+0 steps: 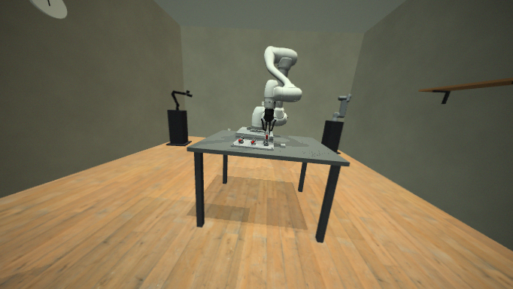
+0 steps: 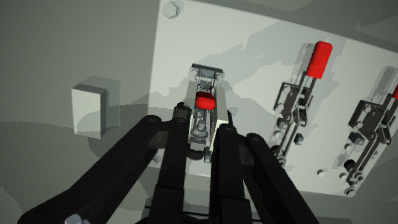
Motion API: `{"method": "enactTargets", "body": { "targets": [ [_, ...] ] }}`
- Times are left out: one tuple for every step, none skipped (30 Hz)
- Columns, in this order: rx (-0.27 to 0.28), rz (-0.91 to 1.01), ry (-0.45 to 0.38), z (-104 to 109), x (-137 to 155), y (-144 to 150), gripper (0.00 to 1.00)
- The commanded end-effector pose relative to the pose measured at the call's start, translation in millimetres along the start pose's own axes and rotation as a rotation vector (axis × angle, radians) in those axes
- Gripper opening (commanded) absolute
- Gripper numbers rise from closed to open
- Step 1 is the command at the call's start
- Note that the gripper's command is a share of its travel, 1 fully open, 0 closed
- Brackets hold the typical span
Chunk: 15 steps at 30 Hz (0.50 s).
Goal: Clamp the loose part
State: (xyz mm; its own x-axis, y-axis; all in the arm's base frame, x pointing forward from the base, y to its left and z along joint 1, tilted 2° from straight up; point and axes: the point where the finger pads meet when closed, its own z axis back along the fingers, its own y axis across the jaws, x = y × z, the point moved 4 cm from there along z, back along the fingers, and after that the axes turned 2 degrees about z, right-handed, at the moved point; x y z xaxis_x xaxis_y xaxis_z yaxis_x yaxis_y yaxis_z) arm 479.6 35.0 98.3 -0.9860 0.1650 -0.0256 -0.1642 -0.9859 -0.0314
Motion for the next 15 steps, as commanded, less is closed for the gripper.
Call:
{"method": "enactTargets", "body": {
  "targets": [
    [0.0,0.0,-0.001,-0.2,0.6,0.0,0.1],
    [0.0,0.0,-0.001,-0.2,0.6,0.0,0.1],
    [0.0,0.0,-0.001,-0.2,0.6,0.0,0.1],
    [0.0,0.0,-0.001,-0.2,0.6,0.0,0.1],
    [0.0,0.0,-0.001,-0.2,0.6,0.0,0.1],
    [0.0,0.0,-0.001,-0.2,0.6,0.0,0.1],
    [0.0,0.0,-0.001,-0.2,0.6,0.0,0.1],
    [0.0,0.0,-0.001,-0.2,0.6,0.0,0.1],
    [0.0,0.0,-0.001,-0.2,0.6,0.0,0.1],
    [0.0,0.0,-0.001,-0.2,0.6,0.0,0.1],
    [0.0,0.0,-0.001,-0.2,0.6,0.0,0.1],
    [0.0,0.0,-0.001,-0.2,0.6,0.0,0.1],
    [0.0,0.0,-0.001,-0.2,0.6,0.0,0.1],
    [0.0,0.0,-0.001,-0.2,0.6,0.0,0.1],
    [0.0,0.0,-0.001,-0.2,0.6,0.0,0.1]
  ]
}}
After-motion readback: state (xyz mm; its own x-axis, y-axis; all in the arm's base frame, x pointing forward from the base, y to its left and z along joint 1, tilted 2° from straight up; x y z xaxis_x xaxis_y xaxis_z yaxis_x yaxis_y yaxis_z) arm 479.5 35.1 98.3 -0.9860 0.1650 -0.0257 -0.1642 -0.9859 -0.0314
